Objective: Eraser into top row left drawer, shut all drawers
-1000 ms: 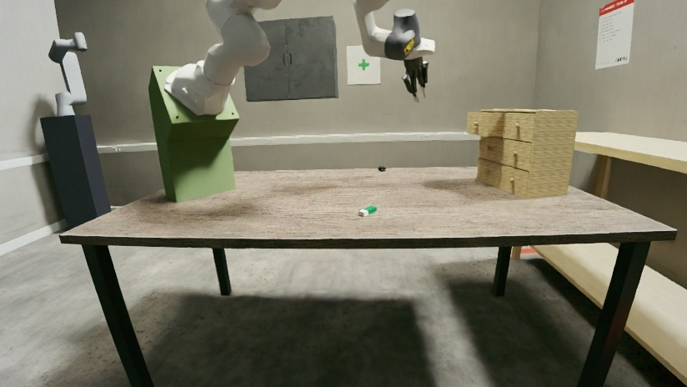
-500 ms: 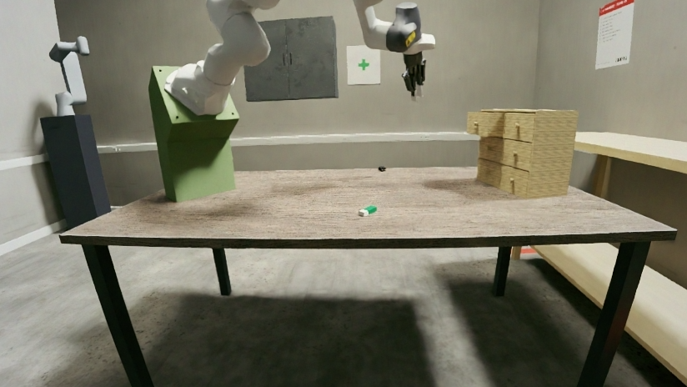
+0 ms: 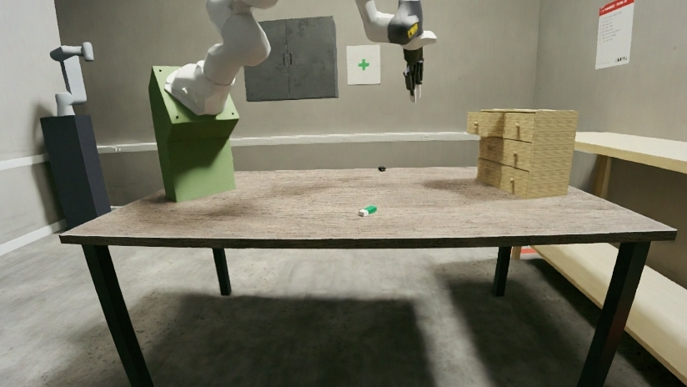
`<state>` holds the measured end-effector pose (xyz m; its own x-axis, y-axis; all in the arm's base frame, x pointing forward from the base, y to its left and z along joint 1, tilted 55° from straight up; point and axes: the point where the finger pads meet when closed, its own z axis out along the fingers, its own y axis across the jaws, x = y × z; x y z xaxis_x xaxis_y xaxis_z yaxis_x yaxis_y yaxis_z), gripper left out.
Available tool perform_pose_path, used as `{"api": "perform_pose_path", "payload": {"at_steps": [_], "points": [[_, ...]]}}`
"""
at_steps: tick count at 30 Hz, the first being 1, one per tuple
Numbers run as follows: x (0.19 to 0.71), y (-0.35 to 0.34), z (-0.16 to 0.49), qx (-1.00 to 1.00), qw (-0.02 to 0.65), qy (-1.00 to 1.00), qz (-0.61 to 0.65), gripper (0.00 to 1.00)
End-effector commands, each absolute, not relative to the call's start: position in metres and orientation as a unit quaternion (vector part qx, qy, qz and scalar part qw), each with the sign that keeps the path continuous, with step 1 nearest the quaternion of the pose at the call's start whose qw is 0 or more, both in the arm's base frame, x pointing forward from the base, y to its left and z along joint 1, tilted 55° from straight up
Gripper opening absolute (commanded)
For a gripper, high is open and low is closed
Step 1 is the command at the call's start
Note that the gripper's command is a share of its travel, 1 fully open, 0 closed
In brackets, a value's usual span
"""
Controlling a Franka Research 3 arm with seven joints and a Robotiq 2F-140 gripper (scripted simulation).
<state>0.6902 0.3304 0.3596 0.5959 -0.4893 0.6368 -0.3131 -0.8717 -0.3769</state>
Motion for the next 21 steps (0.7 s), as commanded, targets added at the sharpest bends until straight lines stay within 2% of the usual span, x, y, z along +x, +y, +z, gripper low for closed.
{"api": "perform_pose_path", "payload": {"at_steps": [1, 21], "points": [[0.685, 0.319, 0.358, -0.904, 0.061, 0.176, -0.384, 0.28], [0.668, 0.288, 0.372, -0.917, -0.044, 0.103, -0.382, 0.28]]}}
